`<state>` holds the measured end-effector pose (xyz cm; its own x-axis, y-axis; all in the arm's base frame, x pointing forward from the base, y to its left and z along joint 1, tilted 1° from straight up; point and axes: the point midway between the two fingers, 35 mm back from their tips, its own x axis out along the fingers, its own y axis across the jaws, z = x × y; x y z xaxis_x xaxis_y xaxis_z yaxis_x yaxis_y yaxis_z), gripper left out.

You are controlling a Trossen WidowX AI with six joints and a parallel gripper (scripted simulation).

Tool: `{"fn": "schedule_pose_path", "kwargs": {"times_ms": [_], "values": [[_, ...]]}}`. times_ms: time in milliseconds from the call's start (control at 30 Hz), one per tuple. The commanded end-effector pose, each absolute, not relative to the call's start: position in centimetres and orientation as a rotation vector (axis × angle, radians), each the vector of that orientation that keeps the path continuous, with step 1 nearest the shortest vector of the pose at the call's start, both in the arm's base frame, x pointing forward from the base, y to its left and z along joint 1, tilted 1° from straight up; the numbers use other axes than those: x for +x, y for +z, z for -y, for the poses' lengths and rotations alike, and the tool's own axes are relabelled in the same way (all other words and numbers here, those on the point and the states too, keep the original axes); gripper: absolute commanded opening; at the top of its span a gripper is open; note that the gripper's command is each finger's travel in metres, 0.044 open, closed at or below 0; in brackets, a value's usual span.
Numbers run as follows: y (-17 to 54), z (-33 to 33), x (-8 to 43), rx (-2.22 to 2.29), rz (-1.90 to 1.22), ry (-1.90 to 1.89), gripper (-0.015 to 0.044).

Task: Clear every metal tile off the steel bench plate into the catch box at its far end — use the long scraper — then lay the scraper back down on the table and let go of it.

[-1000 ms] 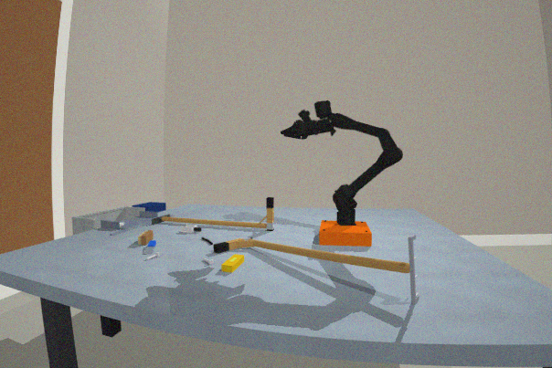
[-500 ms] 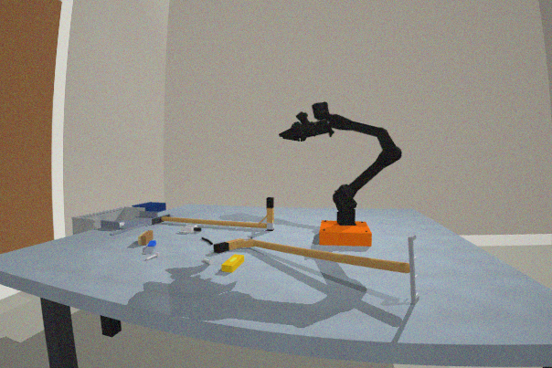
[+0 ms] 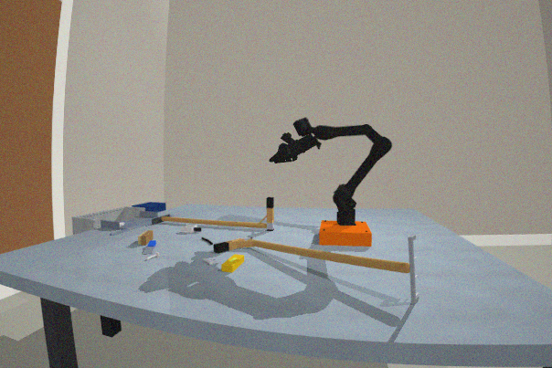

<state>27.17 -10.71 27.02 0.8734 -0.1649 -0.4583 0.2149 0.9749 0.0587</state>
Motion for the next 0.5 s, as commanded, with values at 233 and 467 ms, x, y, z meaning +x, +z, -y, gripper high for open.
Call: {"fn": "schedule_pose_path", "kwargs": {"times_ms": [233,467], "values": [[18.6,10.8,28.5,0.123,-0.704,-0.214,0.044],[13.7,10.2,28.3,0.114,-0.846,-0.219,0.044]]}}
